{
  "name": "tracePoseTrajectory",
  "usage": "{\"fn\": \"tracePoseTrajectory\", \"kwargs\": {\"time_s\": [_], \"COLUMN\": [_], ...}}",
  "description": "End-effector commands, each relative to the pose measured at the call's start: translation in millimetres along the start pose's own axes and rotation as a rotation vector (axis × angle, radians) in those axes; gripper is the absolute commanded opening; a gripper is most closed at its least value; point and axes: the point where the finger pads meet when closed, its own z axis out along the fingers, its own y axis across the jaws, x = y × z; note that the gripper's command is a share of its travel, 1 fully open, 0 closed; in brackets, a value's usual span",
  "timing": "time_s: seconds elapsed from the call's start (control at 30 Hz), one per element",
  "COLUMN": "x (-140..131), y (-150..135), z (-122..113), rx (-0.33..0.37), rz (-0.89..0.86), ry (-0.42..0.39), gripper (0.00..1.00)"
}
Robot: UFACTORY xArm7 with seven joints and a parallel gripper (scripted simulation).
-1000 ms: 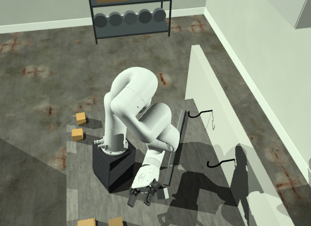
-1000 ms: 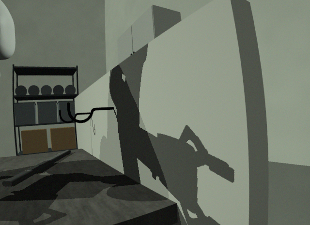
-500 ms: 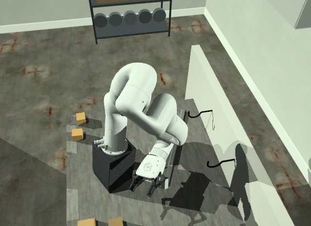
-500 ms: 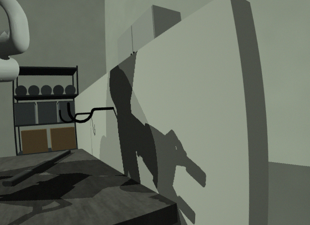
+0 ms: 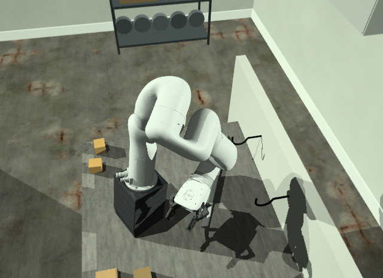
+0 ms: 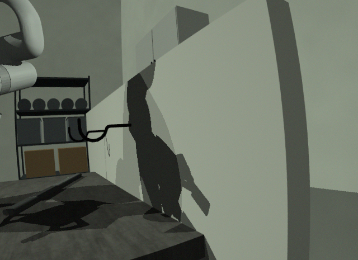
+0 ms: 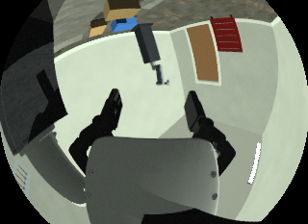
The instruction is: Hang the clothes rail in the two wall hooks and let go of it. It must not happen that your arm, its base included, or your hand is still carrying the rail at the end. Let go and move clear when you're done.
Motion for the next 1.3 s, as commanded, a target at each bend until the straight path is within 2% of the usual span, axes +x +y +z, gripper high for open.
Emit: {"fn": "tracePoseTrajectory", "kwargs": {"time_s": [0.0, 0.1, 0.2, 0.33, 0.43, 0.53, 0.6, 0.67, 0.8, 0.9, 1.0, 1.1, 1.23, 1.27], "x": [9.3, 12.1, 20.3, 30.1, 38.2, 44.0, 49.1, 49.1, 57.8, 65.0, 71.3, 77.8, 82.0, 84.1], "y": [-5.6, -7.3, -12.0, -17.7, -21.9, -25.0, -27.7, -27.7, -32.2, -35.8, -39.1, -42.5, -44.8, -45.9], "z": [-13.6, -17.4, -29.1, -43.1, -55.1, -64.0, -72.2, -72.2, -86.6, -99.3, -110.8, -124.0, -132.7, -137.2], "rx": [0.036, 0.041, 0.071, 0.071, 0.095, 0.095, 0.108, 0.108, 0.113, 0.126, 0.126, 0.133, 0.133, 0.134], "rz": [-0.04, -0.046, -0.086, -0.086, -0.126, -0.126, -0.156, -0.156, -0.166, -0.207, -0.207, -0.248, -0.248, -0.261], "ry": [0.058, 0.066, 0.131, 0.132, 0.203, 0.204, 0.262, 0.262, 0.282, 0.365, 0.365, 0.453, 0.453, 0.484], "gripper": [1.0, 1.0, 1.0, 1.0, 1.0, 1.0, 1.0, 1.0, 1.0, 1.0, 1.0, 1.0, 1.0, 1.0]}}
